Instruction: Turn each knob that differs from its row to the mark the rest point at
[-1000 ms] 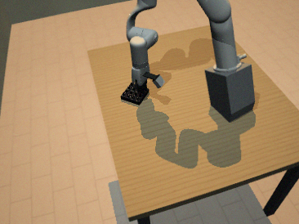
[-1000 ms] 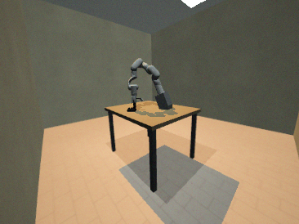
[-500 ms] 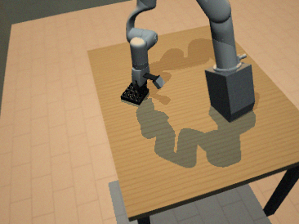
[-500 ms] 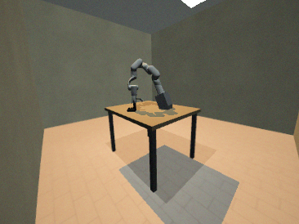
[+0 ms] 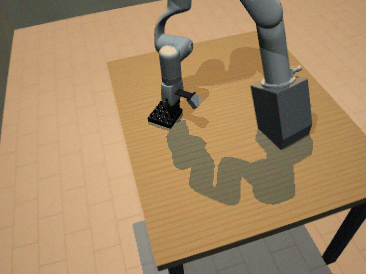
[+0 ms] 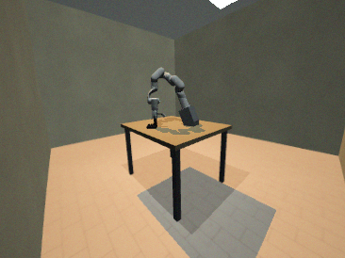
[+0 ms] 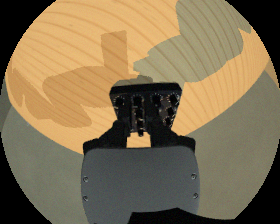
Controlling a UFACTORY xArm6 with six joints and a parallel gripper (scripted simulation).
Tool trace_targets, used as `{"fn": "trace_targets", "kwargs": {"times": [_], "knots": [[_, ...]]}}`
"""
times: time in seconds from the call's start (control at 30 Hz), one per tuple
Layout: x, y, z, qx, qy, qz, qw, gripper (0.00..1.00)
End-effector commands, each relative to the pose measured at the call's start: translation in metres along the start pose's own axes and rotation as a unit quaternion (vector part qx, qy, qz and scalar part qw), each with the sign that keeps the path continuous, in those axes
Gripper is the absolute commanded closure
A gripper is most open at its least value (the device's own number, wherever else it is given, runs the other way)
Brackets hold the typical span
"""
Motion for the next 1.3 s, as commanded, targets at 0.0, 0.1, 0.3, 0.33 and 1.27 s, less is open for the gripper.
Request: {"fn": "trace_targets", "kwargs": {"times": [0.0, 0.1, 0.3, 0.33, 1.27], "knots": [[-0.0009, 0.0005, -0.0006, -0.001, -0.001, 0.0, 1.0, 0.81], [-0.0009, 0.0005, -0.0006, -0.001, -0.001, 0.0, 1.0, 0.81], [-0.0009, 0.0005, -0.0006, -0.001, -0.001, 0.0, 1.0, 0.81], [-0.0009, 0.0005, -0.0006, -0.001, -0.001, 0.0, 1.0, 0.81], [-0.0009, 0.0005, -0.0006, -0.001, -0.001, 0.0, 1.0, 0.92]]}}
Point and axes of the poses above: the point where the finger pads meet when closed, its own z axis out along the fingers, its own y axis across the jaws, x = y × z, the point moved 5 cm from there along -z, back along the fingers, and after that the axes turned 5 degrees about z, right-handed, at the moved point
